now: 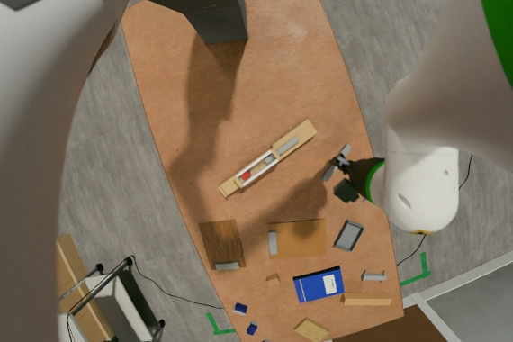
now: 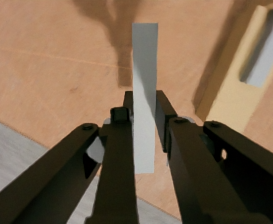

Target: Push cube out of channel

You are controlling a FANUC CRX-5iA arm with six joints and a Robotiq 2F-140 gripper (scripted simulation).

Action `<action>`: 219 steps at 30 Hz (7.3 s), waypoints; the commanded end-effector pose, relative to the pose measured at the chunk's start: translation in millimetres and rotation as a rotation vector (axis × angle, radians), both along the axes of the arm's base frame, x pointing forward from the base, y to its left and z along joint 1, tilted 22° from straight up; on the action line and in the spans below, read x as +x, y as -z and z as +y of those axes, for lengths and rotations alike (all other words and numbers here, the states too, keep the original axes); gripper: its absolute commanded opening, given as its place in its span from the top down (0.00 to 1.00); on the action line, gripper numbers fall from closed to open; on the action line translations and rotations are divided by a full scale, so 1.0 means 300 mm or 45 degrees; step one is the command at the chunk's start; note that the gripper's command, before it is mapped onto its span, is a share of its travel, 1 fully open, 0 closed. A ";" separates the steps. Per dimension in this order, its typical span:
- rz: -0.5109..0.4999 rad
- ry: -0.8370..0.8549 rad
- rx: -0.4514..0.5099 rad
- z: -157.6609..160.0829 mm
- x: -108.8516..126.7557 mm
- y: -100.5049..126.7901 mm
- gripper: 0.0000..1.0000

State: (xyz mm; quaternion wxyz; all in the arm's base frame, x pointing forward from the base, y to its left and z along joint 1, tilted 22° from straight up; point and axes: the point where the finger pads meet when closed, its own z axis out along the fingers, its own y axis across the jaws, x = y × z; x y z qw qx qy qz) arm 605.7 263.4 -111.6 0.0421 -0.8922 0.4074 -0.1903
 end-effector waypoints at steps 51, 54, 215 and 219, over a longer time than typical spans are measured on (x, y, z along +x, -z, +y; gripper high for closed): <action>-0.017 0.345 0.174 -0.106 -0.337 0.366 0.90; -0.017 0.345 0.174 -0.106 -0.337 0.366 0.90; -0.017 0.345 0.174 -0.558 -0.151 0.267 0.90; -0.017 0.345 0.174 -0.558 -0.151 0.267 0.90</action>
